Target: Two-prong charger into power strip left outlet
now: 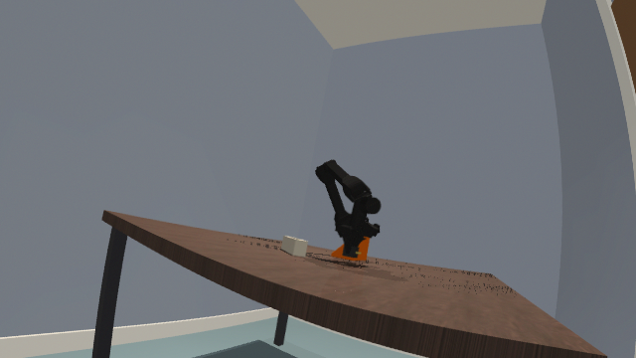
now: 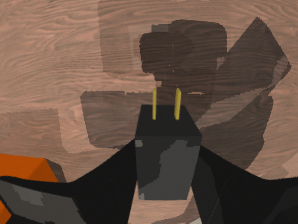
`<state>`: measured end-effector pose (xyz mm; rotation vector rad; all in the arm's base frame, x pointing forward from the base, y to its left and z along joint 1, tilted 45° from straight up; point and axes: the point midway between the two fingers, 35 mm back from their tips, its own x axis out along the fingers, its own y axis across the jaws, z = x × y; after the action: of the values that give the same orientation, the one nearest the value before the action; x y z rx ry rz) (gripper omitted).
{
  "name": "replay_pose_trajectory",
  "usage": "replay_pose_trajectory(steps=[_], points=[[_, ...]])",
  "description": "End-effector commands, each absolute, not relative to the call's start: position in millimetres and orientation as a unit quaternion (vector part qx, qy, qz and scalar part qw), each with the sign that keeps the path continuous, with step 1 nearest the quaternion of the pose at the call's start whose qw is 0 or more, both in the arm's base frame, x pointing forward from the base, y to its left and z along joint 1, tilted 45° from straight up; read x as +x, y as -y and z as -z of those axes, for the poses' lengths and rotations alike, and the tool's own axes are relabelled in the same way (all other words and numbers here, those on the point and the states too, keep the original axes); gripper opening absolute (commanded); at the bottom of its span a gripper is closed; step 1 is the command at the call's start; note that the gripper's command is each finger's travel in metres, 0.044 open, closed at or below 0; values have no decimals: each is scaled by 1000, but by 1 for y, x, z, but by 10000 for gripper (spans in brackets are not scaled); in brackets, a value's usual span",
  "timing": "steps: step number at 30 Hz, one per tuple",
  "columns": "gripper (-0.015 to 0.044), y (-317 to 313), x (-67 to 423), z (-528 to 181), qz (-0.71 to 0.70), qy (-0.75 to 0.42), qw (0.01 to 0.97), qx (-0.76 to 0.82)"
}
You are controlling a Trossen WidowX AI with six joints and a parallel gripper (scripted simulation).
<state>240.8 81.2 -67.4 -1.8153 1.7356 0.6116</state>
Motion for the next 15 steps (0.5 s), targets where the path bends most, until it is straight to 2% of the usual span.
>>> replay_pose_trajectory(steps=[1,15], points=[[0,-98,239,50,-227,-643,280,-675],[0,-97,241,42,-186,-658,328,-651]])
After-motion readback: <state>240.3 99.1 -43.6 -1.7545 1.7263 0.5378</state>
